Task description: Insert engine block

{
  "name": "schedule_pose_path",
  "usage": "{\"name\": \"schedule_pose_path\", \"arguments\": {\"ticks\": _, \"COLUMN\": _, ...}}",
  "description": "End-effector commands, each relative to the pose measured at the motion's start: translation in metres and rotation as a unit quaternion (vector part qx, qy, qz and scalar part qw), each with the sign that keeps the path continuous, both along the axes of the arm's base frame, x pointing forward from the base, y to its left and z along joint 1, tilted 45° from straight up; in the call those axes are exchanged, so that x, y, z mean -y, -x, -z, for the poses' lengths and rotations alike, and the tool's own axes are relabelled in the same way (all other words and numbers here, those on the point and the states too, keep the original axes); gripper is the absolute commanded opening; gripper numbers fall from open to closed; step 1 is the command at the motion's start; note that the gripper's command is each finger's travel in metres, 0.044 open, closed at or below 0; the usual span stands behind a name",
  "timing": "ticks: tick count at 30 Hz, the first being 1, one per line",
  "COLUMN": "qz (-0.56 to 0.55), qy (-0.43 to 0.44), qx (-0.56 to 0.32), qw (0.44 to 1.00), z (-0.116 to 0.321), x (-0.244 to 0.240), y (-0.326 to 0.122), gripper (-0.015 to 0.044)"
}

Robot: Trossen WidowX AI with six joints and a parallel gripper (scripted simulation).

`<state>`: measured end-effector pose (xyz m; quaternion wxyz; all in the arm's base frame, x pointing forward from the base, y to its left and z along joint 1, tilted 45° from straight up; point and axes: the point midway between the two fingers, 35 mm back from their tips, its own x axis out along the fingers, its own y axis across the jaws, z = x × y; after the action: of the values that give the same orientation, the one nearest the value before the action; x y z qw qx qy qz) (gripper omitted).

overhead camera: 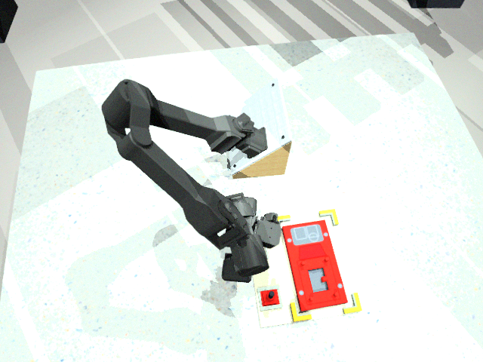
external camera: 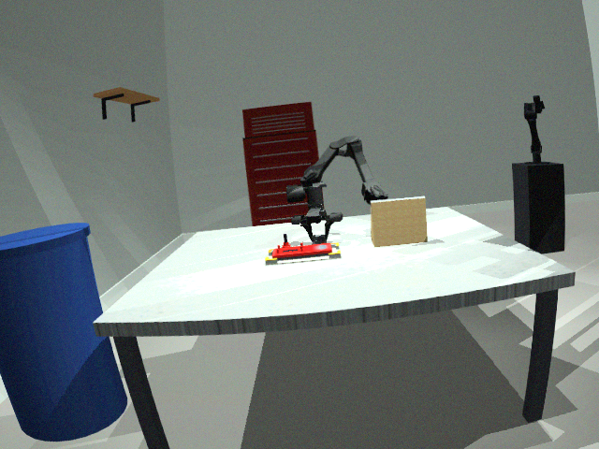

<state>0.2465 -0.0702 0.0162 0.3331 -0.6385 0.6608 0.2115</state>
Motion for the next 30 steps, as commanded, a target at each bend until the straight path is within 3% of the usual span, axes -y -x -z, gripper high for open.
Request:
{"name": "schedule_pose_path", "arguments": {"ticks": 1, "qz": -0.001, "qy": 0.001, "qx": 0.0, "qw": 1.0, "z": -0.004, "x": -0.004, "y": -0.002, "gripper": 0.0032}}
{"name": "schedule_pose_path", "arguments": {"ticks": 3, "qz": -0.001, "qy": 0.0, "qx": 0.0, "qw": 1.0, "z": -0.007, "x": -0.009, "y": -0.004, "gripper": 0.0}}
{"name": "schedule_pose_path", "arguments": {"ticks": 30, "qz": -0.001, "qy": -0.005, "qx": -0.001, "qw": 1.0, "z": -0.063, "x": -0.069, "y": -0.011, "gripper": 0.0}}
